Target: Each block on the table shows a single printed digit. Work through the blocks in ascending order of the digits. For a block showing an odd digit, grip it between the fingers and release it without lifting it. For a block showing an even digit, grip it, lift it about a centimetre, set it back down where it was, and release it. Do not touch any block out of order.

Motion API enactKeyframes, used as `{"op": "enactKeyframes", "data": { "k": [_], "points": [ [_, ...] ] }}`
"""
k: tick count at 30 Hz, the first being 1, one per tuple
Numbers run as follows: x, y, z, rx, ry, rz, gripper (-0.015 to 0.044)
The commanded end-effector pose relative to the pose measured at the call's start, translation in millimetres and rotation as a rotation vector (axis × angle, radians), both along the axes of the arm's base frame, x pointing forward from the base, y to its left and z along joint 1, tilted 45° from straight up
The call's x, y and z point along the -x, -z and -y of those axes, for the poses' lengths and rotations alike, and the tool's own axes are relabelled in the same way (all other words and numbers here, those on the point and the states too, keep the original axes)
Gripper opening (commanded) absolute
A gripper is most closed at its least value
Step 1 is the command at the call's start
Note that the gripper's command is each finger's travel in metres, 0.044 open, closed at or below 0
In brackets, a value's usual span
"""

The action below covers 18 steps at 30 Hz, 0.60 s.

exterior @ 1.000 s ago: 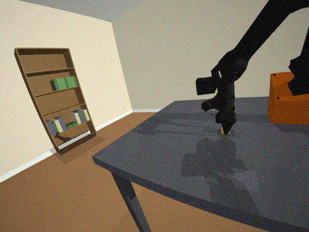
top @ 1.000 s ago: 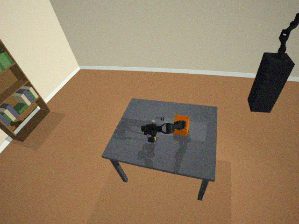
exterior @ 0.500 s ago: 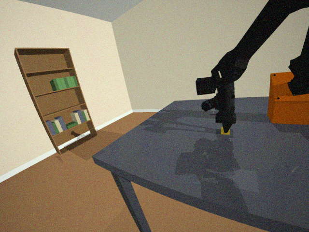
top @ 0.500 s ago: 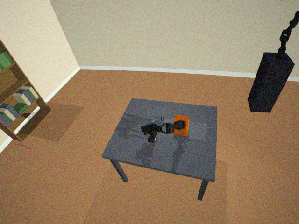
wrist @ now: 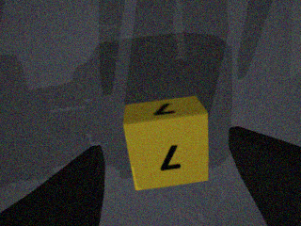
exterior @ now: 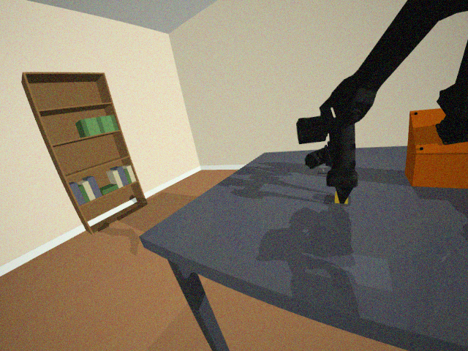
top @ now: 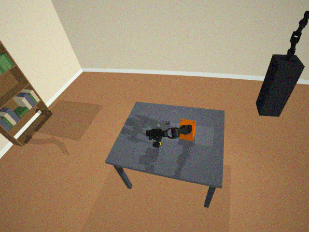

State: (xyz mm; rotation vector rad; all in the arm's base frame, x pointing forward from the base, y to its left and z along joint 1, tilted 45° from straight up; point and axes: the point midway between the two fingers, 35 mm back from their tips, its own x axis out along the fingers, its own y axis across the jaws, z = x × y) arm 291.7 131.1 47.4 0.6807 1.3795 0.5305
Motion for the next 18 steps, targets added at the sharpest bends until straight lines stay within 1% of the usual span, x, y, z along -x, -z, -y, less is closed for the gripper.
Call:
{"op": "enactKeyframes", "data": {
  "k": [1,2,5,8,12,14,18],
  "points": [
    [-0.1,0.3,0.0,0.0,0.004,-0.003,0.0383],
    [-0.1,0.3,0.0,0.0,0.004,-0.003,0.04],
    [0.1,-1.6,2.1,0.0,0.004,-0.003,0.04],
    [3.8,-22.9,23.5,0.001,0.004,-0.003,0.04],
    [4.3,-25.0,25.4,0.001,0.004,-0.003,0.04],
    [4.2,-31.7,33.3,0.004,0.004,-0.003,0.0348],
    [11.7,-73.4,75.4,0.007,0.004,-0.004,0.0242]
  ]
}}
